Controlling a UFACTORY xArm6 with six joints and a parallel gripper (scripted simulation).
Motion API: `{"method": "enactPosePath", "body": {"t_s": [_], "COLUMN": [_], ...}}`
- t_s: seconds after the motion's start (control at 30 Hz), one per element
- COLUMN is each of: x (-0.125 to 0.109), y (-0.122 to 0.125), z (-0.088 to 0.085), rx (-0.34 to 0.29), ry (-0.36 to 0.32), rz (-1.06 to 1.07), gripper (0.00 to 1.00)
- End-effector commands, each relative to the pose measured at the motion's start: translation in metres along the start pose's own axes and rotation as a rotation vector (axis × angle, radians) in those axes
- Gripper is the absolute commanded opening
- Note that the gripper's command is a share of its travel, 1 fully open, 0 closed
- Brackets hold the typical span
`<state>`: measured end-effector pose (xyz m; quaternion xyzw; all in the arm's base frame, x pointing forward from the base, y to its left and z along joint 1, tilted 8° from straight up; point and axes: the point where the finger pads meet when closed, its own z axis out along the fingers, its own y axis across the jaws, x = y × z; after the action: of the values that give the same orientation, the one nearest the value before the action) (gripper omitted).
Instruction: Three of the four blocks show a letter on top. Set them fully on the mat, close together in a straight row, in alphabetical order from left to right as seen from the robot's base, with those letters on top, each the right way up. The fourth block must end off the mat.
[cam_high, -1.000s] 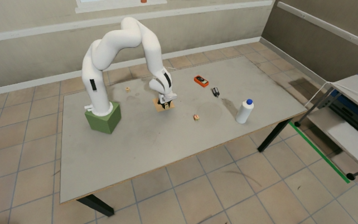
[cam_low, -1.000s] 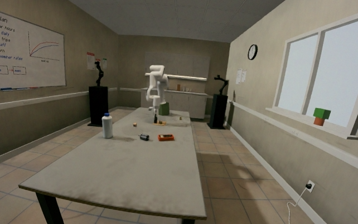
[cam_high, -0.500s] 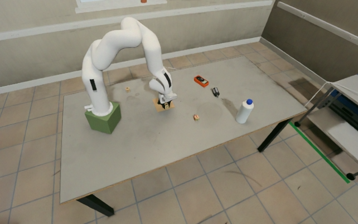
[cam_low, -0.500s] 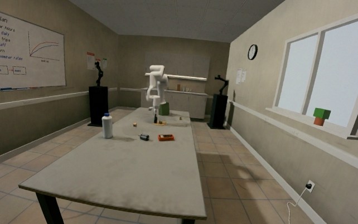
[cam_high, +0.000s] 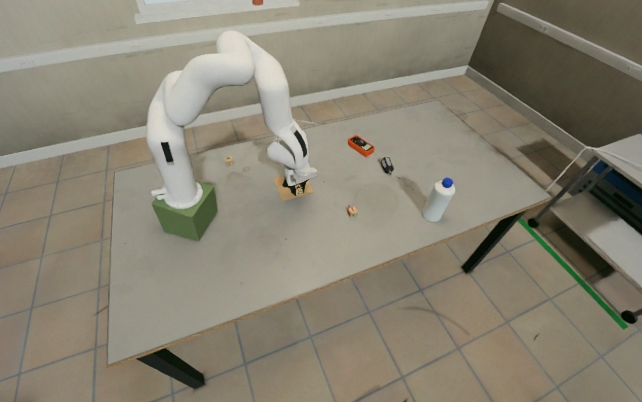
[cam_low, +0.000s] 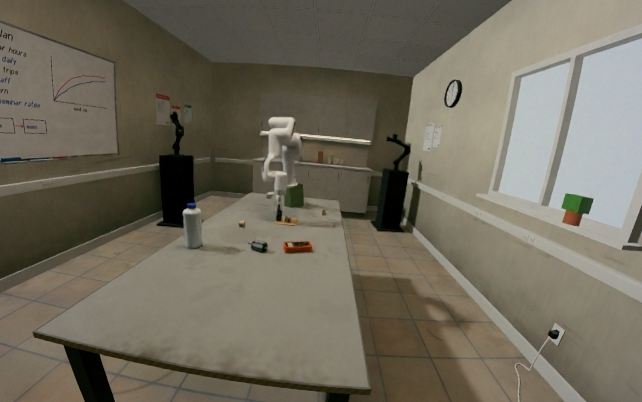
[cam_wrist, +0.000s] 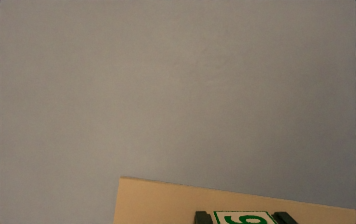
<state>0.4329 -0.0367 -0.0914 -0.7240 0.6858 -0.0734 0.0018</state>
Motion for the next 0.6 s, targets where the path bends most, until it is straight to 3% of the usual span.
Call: {"method": "enactPosePath", "body": {"t_s": [0.0,0.23,0.37,0.57], "x": [0.0001,0.0001,0.0001,0.0001], "y": [-0.0017,-0.0017,-0.0017,-0.0017], "z": [-0.001,-0.001,-0.001,-0.001], "rx": [0.004,0.004,0.004,0.004], "ry": [0.0,0.0,0.0,0.0], "rz": [0.0,0.0,0.0,0.0], "gripper": [0.28,0.4,0.4,0.48]}}
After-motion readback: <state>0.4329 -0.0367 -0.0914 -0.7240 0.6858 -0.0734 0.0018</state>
